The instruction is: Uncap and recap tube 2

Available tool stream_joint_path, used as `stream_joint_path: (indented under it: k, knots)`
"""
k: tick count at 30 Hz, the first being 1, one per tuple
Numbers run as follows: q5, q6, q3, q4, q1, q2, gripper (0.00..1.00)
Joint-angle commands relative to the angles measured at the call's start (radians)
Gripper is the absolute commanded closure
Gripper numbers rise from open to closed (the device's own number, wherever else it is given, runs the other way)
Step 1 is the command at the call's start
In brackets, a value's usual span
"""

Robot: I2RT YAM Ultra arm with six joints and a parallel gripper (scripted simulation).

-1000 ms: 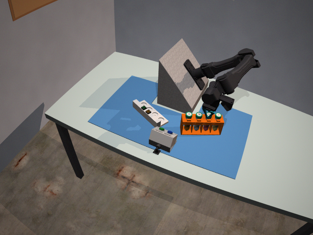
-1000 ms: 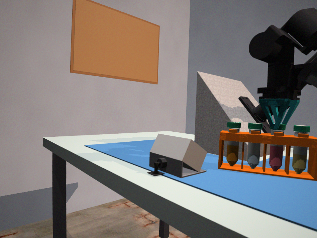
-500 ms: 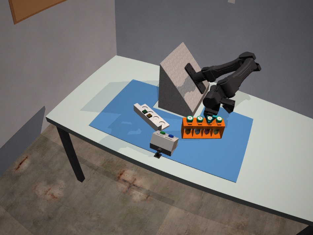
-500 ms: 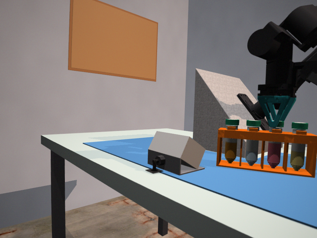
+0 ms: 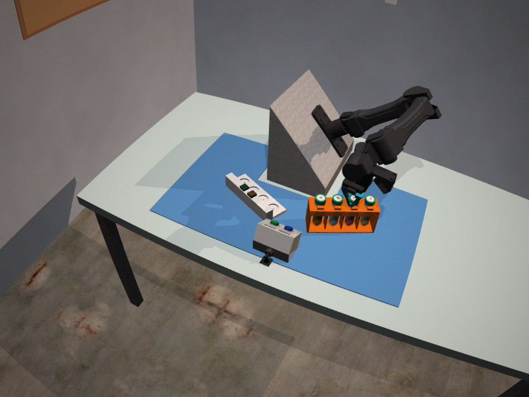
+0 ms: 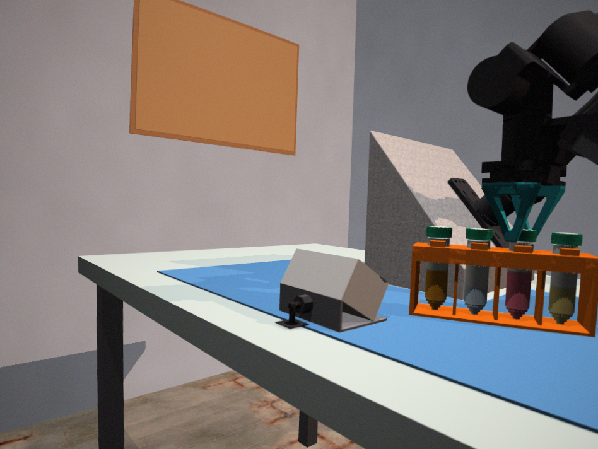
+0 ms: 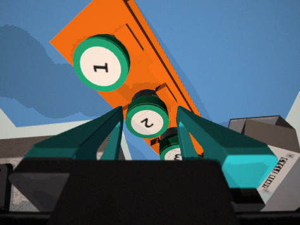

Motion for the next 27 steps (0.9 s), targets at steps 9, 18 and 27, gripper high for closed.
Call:
stream_joint_path:
  k: [9,18,27]
  knots:
    - [0.0,0.68,0.003,0.002,-0.005,-0.003,0.51]
    - [0.0,1.014,0.004,0.002,-0.005,-0.003,0.51]
    - [0.0,1.514,0.003,0.002,-0.005,-0.003,0.51]
